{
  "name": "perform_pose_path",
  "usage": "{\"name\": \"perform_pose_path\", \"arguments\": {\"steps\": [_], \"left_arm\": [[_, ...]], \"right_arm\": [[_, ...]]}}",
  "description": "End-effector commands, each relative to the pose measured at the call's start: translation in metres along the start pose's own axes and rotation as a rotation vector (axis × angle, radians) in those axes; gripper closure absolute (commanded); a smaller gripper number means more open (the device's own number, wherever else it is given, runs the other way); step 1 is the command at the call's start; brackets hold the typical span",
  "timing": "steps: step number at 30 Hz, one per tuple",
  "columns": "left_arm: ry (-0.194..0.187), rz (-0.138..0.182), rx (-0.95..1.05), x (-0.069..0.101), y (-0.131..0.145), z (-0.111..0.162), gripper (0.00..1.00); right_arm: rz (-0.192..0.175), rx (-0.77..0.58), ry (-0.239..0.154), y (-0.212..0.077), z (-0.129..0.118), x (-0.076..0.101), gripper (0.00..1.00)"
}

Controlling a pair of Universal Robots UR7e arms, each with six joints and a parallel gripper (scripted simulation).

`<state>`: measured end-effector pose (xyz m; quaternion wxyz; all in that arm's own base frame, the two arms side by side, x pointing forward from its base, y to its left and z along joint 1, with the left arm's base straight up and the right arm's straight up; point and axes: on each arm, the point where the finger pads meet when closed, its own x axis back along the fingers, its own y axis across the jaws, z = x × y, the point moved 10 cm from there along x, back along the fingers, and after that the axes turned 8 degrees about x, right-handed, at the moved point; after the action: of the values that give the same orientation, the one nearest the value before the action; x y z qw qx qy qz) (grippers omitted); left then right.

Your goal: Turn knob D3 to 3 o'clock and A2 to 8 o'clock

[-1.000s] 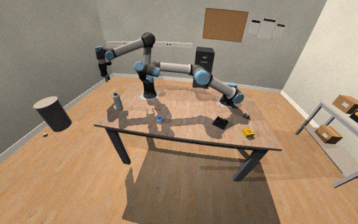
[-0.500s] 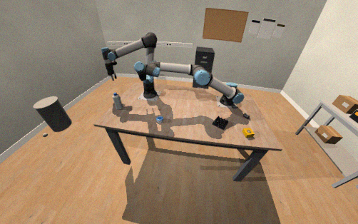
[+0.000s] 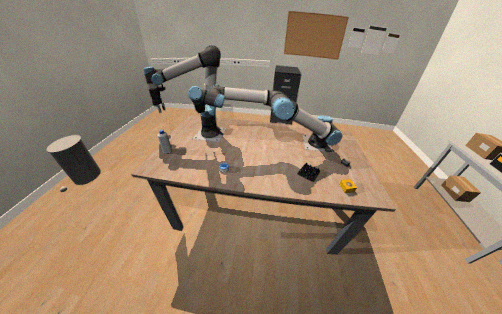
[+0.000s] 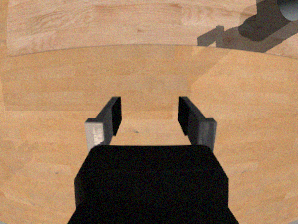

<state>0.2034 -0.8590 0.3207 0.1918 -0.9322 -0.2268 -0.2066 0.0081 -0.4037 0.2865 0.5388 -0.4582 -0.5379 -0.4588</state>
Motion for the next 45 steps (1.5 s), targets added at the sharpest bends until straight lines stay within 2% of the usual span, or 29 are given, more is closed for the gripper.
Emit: {"name": "perform_pose_path", "arguments": {"steps": [1,12,23,25,33,40,42,45], "left_arm": [[-0.001,-0.002,-0.004,0.002,-0.001,-0.001,0.0],[0.009,-0.016,-0.021,0.01,0.0,0.003,0.0],[0.051,-0.064,-0.083,0.042,0.0,0.018,0.0],[0.051,-0.064,-0.083,0.042,0.0,0.018,0.0],[0.11,-0.118,-0.16,0.082,-0.005,0.041,0.0],[0.188,-0.169,-0.247,0.128,-0.017,0.07,0.0],[0.188,-0.169,-0.247,0.128,-0.017,0.07,0.0],[0.228,-0.19,-0.289,0.149,-0.026,0.085,0.0]], "right_arm": [[0.0,0.0,-0.002,0.0,0.0,0.0,0.0],[0.0,0.0,-0.002,0.0,0.0,0.0,0.0],[0.0,0.0,-0.002,0.0,0.0,0.0,0.0],[0.0,0.0,-0.002,0.0,0.0,0.0,0.0],[0.0,0.0,-0.002,0.0,0.0,0.0,0.0],[0.0,0.0,-0.002,0.0,0.0,0.0,0.0],[0.0,0.0,-0.002,0.0,0.0,0.0,0.0],[0.0,0.0,-0.002,0.0,0.0,0.0,0.0]]}}
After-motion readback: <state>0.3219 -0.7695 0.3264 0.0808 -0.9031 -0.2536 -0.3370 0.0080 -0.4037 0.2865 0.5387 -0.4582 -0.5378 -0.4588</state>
